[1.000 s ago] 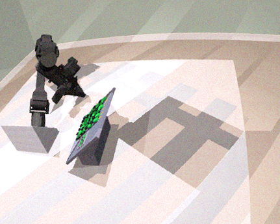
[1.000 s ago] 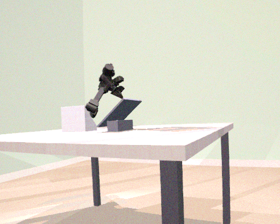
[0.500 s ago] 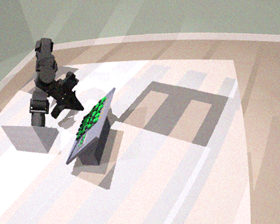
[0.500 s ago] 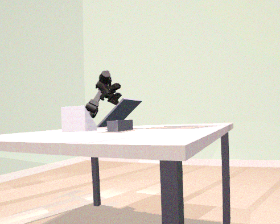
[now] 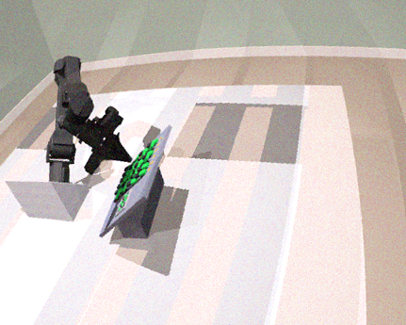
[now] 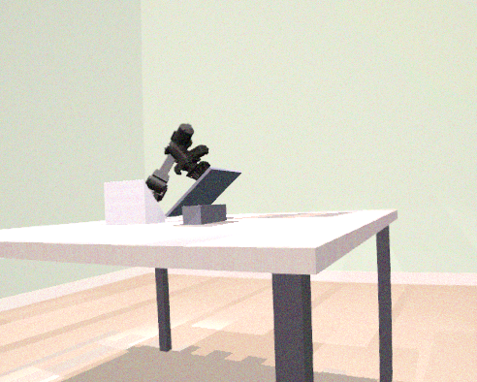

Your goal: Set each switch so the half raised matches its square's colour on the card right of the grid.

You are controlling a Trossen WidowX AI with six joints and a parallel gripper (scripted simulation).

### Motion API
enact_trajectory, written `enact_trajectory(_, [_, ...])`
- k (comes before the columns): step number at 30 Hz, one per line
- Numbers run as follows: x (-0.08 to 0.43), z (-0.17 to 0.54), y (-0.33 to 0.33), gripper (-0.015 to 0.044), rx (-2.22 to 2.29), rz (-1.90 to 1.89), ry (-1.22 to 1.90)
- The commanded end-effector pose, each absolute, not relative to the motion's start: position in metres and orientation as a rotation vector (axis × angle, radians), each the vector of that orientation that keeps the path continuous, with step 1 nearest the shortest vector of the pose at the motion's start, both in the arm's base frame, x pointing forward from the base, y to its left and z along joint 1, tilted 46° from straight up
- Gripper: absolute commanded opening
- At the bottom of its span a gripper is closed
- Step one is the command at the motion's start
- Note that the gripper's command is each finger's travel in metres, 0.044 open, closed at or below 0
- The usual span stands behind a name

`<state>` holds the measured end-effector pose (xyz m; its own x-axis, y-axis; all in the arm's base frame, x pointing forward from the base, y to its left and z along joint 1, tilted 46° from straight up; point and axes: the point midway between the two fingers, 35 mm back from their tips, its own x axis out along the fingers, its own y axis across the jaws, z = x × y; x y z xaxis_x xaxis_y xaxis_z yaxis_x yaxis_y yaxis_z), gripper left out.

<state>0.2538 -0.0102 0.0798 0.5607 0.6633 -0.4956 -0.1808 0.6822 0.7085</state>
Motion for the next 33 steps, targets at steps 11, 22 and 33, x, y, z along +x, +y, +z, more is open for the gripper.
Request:
enact_trajectory(11, [0.2600, 0.0735, -0.0017, 0.0000, 0.654, 0.538, 0.837])
enact_trajectory(22, [0.2600, 0.0735, -0.0017, 0.0000, 0.654, 0.538, 0.837])
enact_trajectory(33, [0.2605, 0.0731, -0.0012, 0.0000, 0.654, 0.538, 0.837])
